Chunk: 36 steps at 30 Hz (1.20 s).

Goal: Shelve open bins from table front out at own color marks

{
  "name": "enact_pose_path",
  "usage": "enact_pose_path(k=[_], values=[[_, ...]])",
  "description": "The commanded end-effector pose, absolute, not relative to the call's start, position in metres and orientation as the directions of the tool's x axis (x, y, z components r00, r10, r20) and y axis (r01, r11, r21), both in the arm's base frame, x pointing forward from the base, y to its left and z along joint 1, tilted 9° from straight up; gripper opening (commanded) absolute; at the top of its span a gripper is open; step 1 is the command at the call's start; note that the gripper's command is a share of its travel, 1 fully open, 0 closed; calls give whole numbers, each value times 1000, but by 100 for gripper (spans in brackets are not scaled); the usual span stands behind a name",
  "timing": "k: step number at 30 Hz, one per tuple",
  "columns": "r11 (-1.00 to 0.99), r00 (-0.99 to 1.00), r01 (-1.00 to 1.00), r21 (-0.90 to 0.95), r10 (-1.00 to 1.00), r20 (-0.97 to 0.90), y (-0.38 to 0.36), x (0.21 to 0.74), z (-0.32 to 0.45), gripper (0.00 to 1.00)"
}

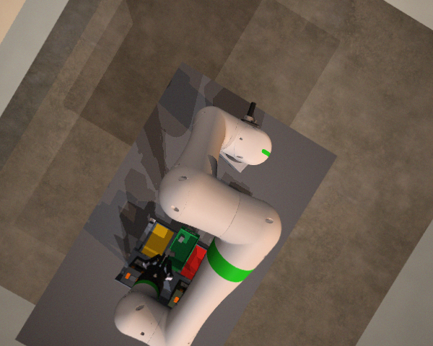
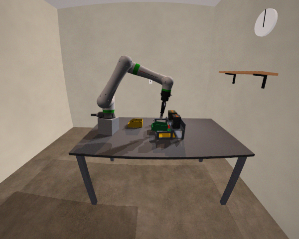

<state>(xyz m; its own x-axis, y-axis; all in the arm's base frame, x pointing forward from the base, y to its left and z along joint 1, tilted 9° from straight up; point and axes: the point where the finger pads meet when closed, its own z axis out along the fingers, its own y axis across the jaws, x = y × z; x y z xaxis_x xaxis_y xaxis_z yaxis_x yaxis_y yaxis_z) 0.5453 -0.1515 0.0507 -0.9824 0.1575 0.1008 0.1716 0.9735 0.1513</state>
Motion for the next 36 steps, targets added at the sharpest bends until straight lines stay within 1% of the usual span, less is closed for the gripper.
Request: enact_pose_path(k=[1,4,7,13,15,16,23,30,32,33,36], values=[[973,-982,176,151,162,101,-151,545,51,0],[963,-972,226,145,212,104,-148,542,51,0],[925,-933,355,131,343,111,-141,534,51,0],[855,-861,506,115,495,117,-132,523,51,0],[855,-861,506,115,495,117,-132,523,51,0],[810,-816,577,107,565,119,-127,517,51,0],[687,-693,720,92,710,124,-118,504,49,0],[531,-537,844,79,834,127,-108,489,47,0],[531,-537,844,79,834,127,-108,489,47,0],[459,-465,885,74,876,129,-104,483,46,0],[390,-396,918,69,909,131,-101,477,45,0]])
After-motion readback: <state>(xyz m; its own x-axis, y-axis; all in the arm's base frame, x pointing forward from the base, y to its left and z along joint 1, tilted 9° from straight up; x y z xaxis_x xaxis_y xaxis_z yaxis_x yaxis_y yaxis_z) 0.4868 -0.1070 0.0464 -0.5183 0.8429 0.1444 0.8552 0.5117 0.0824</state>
